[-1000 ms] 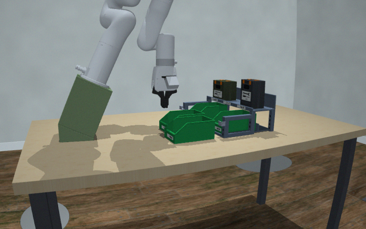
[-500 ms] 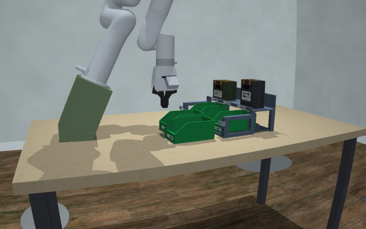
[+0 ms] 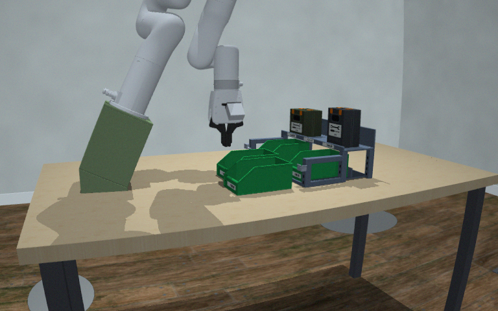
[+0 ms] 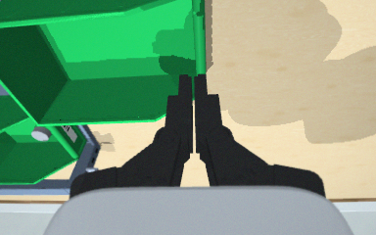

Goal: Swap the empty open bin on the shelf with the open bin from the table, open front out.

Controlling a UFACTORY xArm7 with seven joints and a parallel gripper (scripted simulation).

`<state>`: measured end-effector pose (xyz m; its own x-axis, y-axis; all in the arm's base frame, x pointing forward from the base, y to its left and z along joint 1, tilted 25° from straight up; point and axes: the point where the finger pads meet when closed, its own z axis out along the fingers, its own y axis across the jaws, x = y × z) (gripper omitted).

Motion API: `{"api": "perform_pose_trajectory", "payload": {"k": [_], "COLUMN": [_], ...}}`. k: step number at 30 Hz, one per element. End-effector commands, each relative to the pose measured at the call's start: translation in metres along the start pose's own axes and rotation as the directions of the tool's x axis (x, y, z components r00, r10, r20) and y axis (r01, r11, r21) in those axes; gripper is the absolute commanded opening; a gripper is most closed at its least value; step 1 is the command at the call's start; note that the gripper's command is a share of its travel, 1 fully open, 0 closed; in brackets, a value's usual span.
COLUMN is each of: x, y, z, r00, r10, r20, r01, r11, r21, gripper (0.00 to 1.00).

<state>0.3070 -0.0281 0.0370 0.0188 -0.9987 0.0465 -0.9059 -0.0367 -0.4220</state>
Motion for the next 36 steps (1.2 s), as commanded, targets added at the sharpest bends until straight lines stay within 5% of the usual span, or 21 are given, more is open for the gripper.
{"api": "perform_pose_trajectory", "payload": {"k": [1,10,18,20,26,32,36], "x": [0.012,0.049,0.076,0.076,0.056,0.008,-0.016], "y": [-0.012,-0.043,-0.064,-0.064,-0.066,-0.067,-0.070], "z": [-0.002,-0.010,-0.027,-0.027,-0.036,-0.042,-0.045], "r00": [0.998,0.953,0.755,0.755,0.509,0.265,0.170], "r10": [0.059,0.284,0.643,0.643,0.857,0.964,0.985], "r20": [-0.028,-0.101,-0.125,-0.125,-0.081,-0.033,-0.020], "r01": [-0.059,-0.276,-0.621,-0.621,-0.839,-0.958,-0.983], "r11": [0.998,0.957,0.764,0.764,0.515,0.267,0.171], "r21": [0.019,0.088,0.177,0.177,0.176,0.106,0.063], "gripper": [0.00,0.00,0.00,0.00,0.00,0.00,0.00]}}
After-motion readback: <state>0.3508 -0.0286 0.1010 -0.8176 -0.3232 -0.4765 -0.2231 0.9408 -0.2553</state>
